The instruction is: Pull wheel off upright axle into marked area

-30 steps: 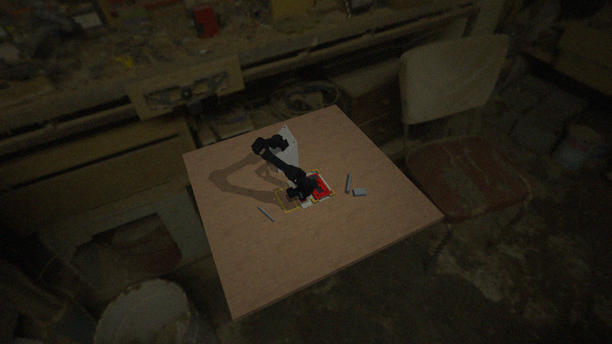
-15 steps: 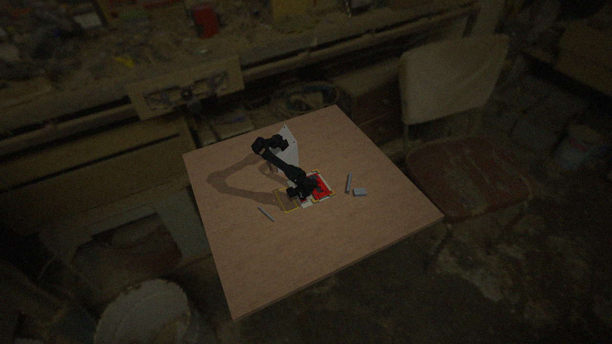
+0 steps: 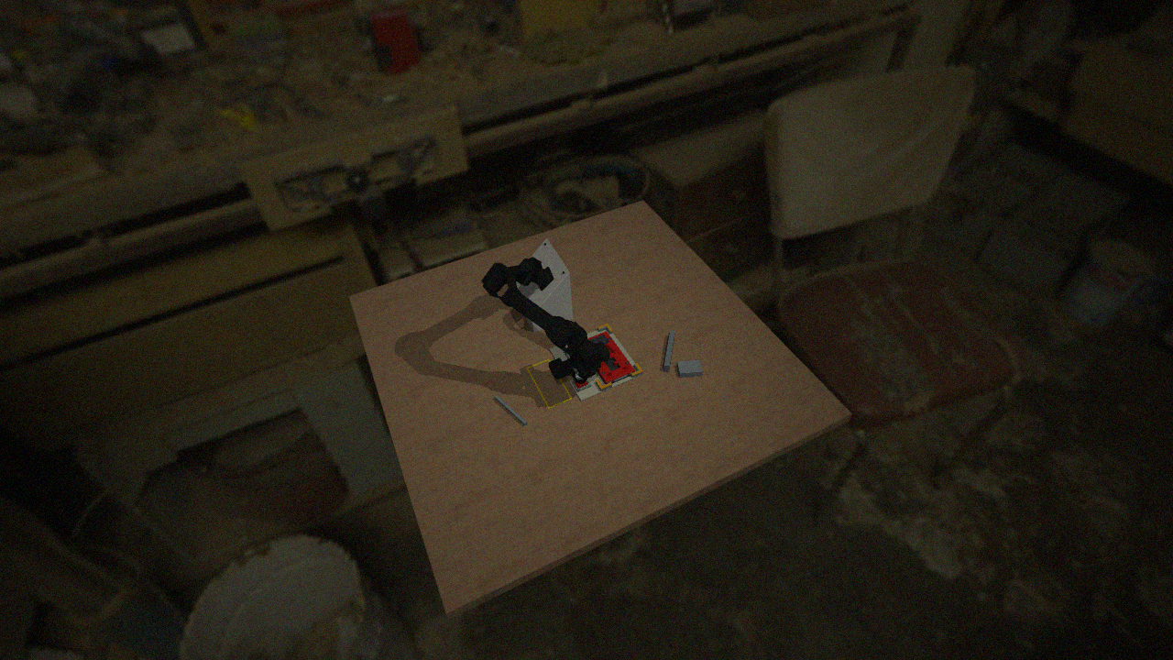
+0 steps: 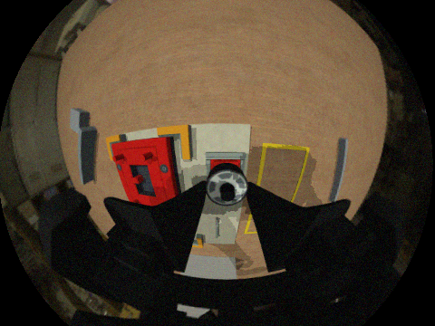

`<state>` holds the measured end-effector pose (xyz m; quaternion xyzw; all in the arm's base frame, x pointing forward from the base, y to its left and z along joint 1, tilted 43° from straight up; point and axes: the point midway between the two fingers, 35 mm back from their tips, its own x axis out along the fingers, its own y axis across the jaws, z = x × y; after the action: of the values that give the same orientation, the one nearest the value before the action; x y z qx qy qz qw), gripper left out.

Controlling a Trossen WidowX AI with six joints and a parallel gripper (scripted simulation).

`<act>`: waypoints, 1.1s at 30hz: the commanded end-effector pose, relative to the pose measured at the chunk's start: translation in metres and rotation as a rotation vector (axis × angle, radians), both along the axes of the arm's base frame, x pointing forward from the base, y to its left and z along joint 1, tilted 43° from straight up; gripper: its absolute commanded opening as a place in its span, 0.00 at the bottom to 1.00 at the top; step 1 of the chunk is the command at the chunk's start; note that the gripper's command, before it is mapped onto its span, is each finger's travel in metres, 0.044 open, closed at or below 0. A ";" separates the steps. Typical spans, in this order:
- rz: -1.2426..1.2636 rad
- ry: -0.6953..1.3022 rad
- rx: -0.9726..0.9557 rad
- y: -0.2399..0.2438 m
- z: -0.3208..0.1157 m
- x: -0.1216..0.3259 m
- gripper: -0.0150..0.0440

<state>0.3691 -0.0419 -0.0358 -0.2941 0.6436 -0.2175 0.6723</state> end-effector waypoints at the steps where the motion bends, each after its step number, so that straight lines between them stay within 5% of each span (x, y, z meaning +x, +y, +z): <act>1: 0.010 0.002 0.000 0.006 0.004 -0.001 0.25; 33: 0.012 -0.001 -0.001 0.013 0.012 -0.001 0.25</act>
<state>0.3690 -0.0412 -0.0337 -0.2887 0.6441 -0.2231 0.6723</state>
